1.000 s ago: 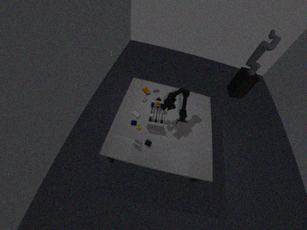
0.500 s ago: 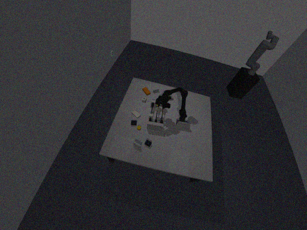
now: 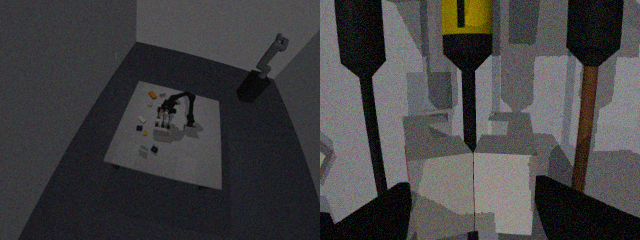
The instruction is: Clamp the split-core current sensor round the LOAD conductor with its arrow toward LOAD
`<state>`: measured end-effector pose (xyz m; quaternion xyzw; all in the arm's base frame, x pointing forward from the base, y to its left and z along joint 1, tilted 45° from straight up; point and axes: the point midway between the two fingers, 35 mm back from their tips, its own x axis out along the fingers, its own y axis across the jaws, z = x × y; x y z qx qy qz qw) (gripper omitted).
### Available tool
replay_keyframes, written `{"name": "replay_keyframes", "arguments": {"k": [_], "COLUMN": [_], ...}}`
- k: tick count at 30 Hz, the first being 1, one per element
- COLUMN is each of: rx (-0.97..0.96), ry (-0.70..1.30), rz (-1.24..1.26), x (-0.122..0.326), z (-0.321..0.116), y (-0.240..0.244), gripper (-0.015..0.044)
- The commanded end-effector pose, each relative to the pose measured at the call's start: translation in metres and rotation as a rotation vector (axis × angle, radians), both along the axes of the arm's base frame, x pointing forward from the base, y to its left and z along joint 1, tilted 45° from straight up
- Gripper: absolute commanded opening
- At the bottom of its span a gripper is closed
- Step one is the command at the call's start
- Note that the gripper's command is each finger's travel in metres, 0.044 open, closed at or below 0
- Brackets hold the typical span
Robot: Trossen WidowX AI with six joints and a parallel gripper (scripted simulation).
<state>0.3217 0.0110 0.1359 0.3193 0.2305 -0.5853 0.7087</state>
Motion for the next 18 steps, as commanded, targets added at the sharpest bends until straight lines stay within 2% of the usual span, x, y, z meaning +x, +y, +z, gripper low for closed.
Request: {"name": "replay_keyframes", "arguments": {"k": [1, 18], "rx": [-0.008, -0.011], "ry": [0.002, 0.0], "rz": [0.005, 0.005], "x": [0.001, 0.005], "z": [-0.005, -0.023], "y": [-0.005, -0.025], "gripper": [0.0, 0.0]}}
